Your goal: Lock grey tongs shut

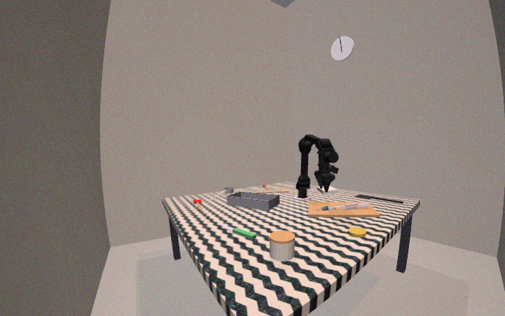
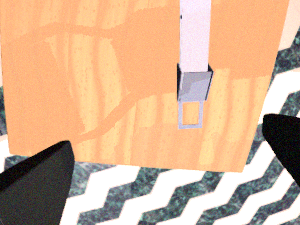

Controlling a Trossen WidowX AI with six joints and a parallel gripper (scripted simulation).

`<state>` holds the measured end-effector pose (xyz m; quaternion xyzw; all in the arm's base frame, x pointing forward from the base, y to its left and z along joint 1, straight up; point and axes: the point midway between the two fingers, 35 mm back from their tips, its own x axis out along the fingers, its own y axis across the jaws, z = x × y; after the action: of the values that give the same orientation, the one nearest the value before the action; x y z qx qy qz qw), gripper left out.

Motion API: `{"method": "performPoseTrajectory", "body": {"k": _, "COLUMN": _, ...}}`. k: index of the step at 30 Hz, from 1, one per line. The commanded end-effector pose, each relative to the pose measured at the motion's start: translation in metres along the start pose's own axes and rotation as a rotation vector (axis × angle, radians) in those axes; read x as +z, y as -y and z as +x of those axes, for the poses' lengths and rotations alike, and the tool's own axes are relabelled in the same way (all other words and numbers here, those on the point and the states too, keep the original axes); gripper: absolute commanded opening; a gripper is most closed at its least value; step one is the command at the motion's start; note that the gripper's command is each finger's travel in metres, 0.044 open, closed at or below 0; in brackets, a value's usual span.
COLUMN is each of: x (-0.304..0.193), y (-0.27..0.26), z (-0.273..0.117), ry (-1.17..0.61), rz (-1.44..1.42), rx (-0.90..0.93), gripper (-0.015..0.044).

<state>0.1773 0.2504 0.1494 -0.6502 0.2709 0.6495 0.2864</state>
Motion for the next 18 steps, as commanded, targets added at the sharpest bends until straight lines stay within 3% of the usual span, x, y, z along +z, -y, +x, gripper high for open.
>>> {"method": "performPoseTrajectory", "body": {"k": 1, "x": -0.042, "y": -0.021, "z": -0.036, "ry": -0.006, "rz": -0.009, "rx": -0.009, "gripper": 0.044}}
{"method": "performPoseTrajectory", "body": {"k": 18, "x": -0.047, "y": -0.024, "z": -0.08, "ry": -0.005, "rz": -0.01, "rx": -0.057, "gripper": 0.044}}
